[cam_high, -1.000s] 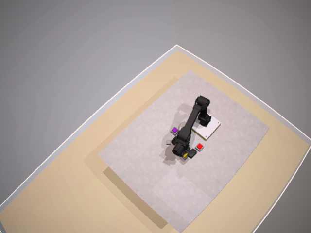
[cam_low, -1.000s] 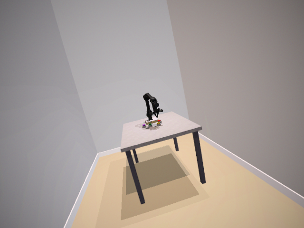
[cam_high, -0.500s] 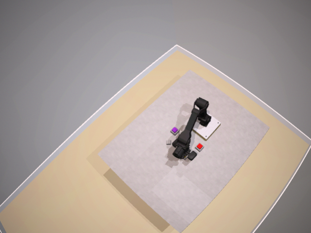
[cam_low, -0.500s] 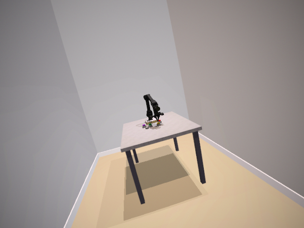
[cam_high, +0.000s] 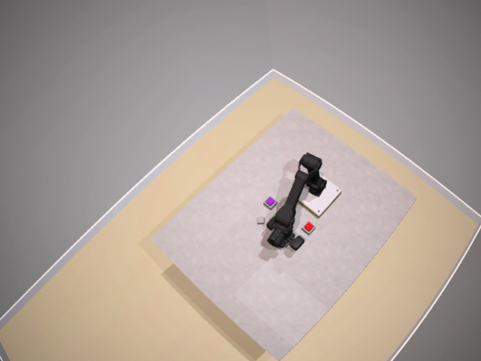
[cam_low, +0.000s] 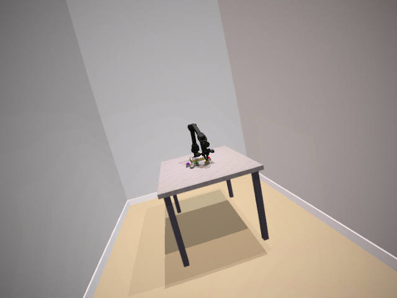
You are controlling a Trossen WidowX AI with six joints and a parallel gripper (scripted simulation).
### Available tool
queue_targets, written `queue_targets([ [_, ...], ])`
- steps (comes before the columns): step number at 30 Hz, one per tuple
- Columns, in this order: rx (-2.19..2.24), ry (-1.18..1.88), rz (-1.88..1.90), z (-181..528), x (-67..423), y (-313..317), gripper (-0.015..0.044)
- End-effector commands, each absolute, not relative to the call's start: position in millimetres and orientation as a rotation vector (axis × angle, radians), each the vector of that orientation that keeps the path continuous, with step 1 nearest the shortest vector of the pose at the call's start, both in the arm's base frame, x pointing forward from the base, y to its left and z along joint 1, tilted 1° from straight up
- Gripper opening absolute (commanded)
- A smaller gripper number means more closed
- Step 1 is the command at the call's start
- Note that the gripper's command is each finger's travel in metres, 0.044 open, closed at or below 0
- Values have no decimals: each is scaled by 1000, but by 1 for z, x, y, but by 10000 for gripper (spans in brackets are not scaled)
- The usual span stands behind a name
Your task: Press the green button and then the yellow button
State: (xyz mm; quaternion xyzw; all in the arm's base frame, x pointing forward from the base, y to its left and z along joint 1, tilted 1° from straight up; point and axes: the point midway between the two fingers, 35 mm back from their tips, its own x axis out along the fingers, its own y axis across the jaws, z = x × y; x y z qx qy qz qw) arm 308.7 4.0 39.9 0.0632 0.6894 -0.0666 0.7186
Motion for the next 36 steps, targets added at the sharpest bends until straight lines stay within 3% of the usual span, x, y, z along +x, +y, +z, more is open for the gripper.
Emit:
queue_targets([
  [1, 142, 1536, -155, 35, 306, 3, 20],
  [18, 142, 1536, -155, 35, 306, 3, 20],
  [26, 142, 1536, -155, 69, 305, 4, 20],
  [36, 141, 1520, -133, 106, 298, 97, 283],
])
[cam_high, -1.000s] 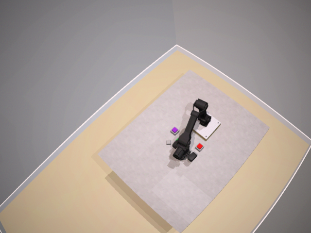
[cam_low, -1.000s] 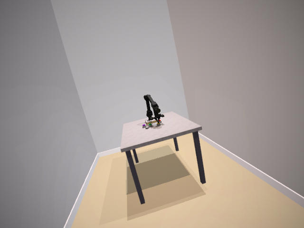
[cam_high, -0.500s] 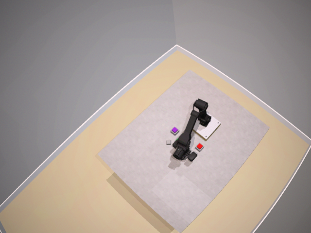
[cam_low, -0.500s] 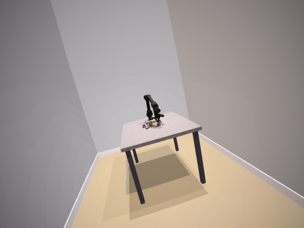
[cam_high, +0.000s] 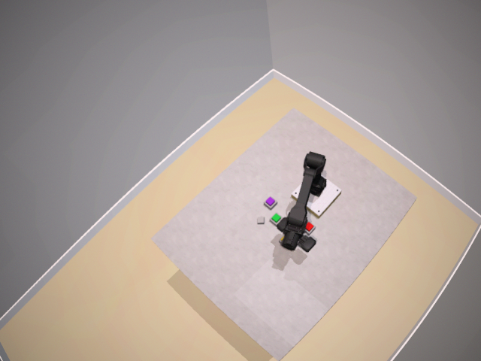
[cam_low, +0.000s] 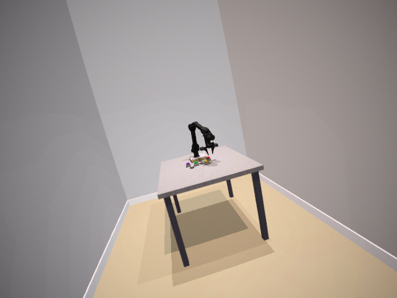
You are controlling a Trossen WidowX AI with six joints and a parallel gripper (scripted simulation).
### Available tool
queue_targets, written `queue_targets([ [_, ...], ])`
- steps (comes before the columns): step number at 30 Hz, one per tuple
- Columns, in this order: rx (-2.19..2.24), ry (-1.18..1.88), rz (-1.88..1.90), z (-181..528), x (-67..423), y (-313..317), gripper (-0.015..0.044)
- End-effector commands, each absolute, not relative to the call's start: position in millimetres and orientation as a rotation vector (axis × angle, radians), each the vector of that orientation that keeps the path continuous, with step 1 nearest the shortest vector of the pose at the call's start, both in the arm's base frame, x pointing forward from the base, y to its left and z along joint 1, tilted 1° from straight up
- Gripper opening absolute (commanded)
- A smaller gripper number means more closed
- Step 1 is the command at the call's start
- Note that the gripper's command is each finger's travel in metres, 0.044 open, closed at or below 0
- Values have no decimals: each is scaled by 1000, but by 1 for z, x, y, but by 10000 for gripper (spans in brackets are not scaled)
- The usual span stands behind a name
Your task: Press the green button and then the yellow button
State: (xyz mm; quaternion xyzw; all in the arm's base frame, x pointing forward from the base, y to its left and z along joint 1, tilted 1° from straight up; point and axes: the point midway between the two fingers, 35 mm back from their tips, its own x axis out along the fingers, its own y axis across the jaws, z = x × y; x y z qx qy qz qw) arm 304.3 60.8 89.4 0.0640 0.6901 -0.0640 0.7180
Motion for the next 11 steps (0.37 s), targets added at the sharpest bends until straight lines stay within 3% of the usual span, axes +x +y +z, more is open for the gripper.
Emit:
queue_targets([
  [1, 143, 1522, -133, 111, 294, 110, 309],
  [5, 150, 1536, -142, 126, 279, 146, 400],
  [11, 151, 1540, -145, 129, 274, 153, 400],
])
